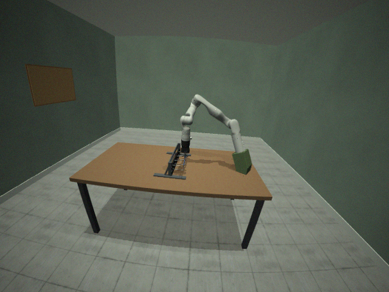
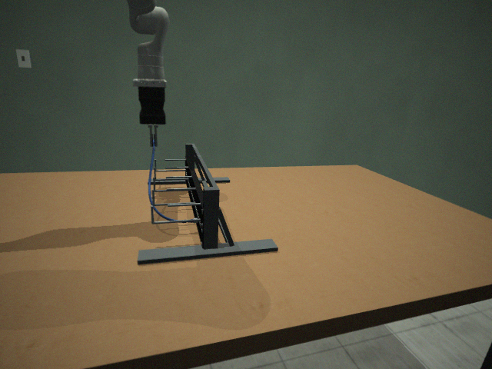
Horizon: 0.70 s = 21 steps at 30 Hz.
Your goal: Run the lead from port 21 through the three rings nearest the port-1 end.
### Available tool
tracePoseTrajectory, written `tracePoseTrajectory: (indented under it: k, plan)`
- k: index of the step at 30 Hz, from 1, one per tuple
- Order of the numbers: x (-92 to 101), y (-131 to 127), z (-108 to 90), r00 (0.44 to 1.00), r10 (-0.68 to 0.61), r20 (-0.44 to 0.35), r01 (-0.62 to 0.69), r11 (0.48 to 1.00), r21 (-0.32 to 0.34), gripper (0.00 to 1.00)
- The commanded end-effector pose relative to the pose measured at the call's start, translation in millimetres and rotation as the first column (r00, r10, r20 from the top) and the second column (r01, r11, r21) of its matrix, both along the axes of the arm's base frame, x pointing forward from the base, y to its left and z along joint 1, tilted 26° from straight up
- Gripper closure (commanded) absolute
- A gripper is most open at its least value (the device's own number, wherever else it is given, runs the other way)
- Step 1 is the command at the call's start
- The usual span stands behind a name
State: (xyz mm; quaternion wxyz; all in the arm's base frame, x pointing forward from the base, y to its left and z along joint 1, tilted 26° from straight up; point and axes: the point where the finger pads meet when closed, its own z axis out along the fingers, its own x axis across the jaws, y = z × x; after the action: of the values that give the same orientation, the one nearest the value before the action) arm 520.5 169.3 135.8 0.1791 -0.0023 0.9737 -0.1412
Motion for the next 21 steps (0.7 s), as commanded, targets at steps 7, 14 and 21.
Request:
tracePoseTrajectory:
  k: [7, 14, 21]
  plan:
    - [13.7, 17.4, 10.9, 0.999, -0.031, 0.014, 0.03, 0.999, 0.024, 1.0]
    - [14.9, 18.6, 12.1, 0.999, -0.035, 0.015, 0.034, 0.999, 0.026, 1.0]
    - [14.9, 18.6, 12.1, 0.999, -0.035, 0.015, 0.034, 0.999, 0.026, 1.0]
